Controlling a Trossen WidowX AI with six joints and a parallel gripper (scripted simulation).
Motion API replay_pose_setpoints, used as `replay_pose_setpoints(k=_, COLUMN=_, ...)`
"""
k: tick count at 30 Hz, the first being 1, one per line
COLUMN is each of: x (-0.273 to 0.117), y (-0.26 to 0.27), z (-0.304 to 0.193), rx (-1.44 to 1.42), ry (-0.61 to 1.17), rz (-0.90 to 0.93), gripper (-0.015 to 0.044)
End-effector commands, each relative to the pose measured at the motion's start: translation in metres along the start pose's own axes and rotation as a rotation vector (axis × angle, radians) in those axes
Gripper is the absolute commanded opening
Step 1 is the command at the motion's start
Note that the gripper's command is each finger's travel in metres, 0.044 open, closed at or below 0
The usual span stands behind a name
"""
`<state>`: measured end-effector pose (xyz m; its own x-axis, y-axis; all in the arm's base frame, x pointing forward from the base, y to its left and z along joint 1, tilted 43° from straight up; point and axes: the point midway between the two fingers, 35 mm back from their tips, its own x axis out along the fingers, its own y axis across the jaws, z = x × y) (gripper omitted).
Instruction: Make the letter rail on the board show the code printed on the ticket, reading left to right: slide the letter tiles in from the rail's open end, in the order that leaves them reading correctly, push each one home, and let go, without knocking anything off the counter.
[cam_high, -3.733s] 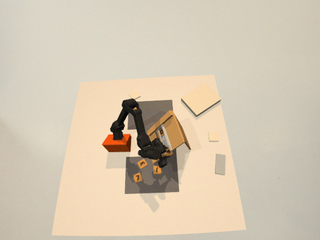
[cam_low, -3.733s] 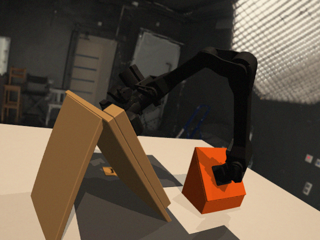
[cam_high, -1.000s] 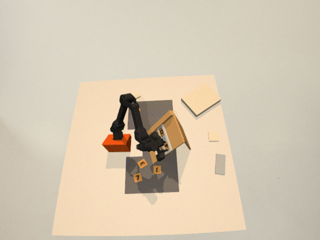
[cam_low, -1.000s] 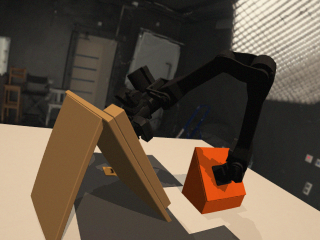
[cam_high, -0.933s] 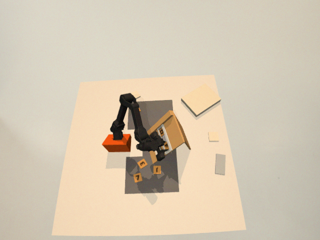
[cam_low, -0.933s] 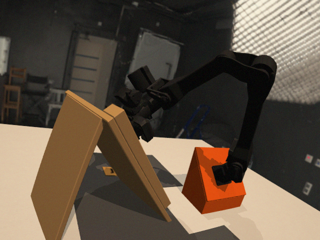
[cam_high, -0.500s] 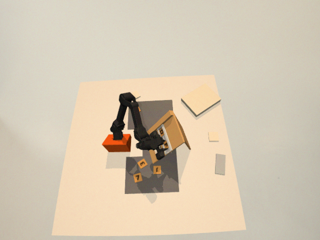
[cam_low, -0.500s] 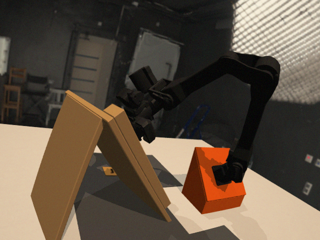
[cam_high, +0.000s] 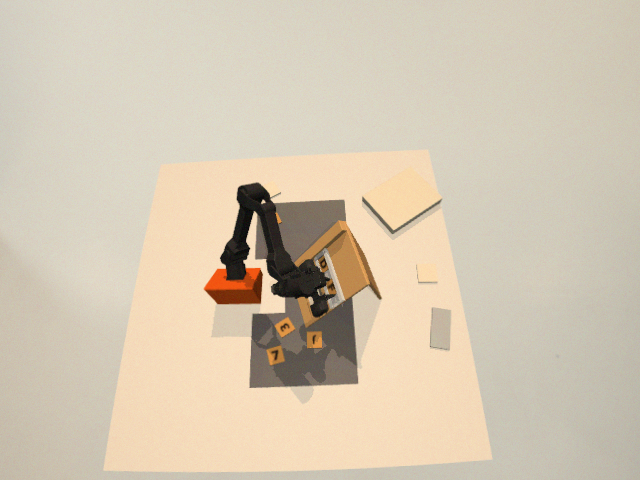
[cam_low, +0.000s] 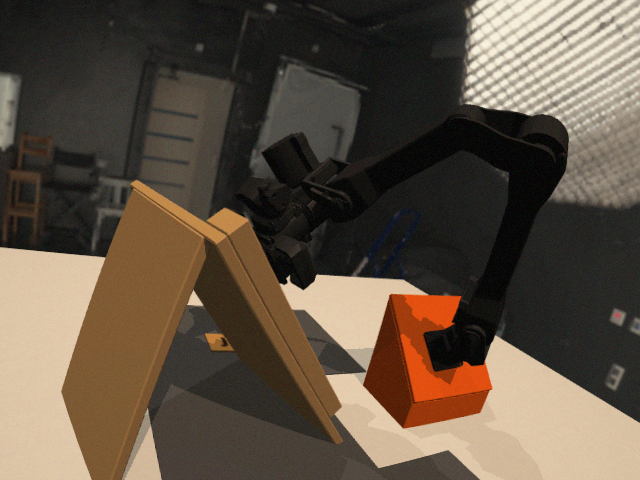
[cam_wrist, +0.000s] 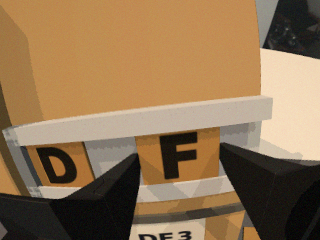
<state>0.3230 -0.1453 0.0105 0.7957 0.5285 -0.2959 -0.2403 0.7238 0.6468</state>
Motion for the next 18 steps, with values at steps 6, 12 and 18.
replay_pose_setpoints(k=6, x=-0.0002, y=0.0048, z=0.0003, rx=0.001, ry=0.000, rz=-0.004, gripper=0.0000)
replay_pose_setpoints(k=12, x=-0.0001, y=0.0082, z=0.0003, rx=0.001, ry=0.000, rz=-0.004, gripper=0.0000)
replay_pose_setpoints(k=18, x=-0.0001, y=0.0115, z=0.0002, rx=0.001, ry=0.000, rz=-0.004, gripper=0.0000)
